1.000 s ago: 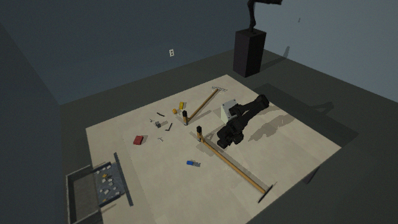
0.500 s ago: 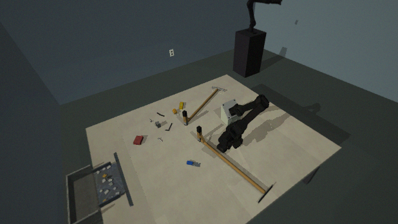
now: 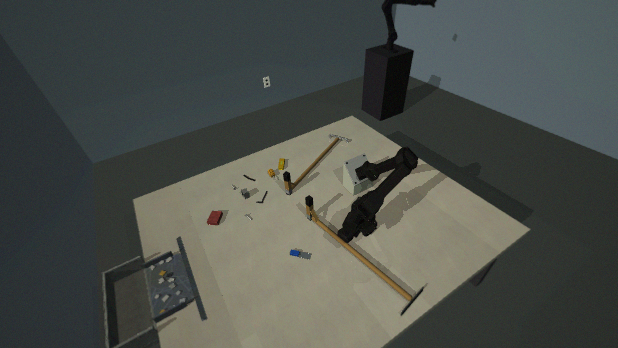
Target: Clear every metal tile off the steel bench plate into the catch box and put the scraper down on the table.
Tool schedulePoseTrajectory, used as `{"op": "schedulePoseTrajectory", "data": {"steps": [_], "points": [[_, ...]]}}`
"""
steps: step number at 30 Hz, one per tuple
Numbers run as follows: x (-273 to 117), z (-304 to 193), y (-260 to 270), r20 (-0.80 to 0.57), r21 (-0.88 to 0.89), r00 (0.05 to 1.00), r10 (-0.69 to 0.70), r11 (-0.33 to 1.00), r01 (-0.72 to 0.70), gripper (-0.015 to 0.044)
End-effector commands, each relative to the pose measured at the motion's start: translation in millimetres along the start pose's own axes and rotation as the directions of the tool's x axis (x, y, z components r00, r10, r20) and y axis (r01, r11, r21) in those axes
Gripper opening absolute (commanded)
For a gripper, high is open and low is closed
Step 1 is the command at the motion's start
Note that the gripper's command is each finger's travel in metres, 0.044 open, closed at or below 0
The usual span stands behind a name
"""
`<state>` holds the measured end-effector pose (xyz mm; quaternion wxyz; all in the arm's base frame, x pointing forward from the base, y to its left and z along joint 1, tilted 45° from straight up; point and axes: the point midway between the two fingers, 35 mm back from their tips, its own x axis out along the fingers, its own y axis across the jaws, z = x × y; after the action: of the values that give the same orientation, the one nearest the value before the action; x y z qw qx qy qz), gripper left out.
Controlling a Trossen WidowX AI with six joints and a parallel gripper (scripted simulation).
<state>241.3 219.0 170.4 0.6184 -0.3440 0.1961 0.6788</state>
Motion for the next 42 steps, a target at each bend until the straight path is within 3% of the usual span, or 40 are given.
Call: {"op": "schedulePoseTrajectory", "data": {"steps": [1,9,42], "points": [[11,0,3,0.0,0.009,1.0,0.0,1.0,0.0,0.0],[29,2,8,0.01,0.015,1.0,-0.001,1.0,0.001,0.0],[27,7,-22,0.009,0.014,1.0,-0.002,1.0,0.002,0.0]]}}
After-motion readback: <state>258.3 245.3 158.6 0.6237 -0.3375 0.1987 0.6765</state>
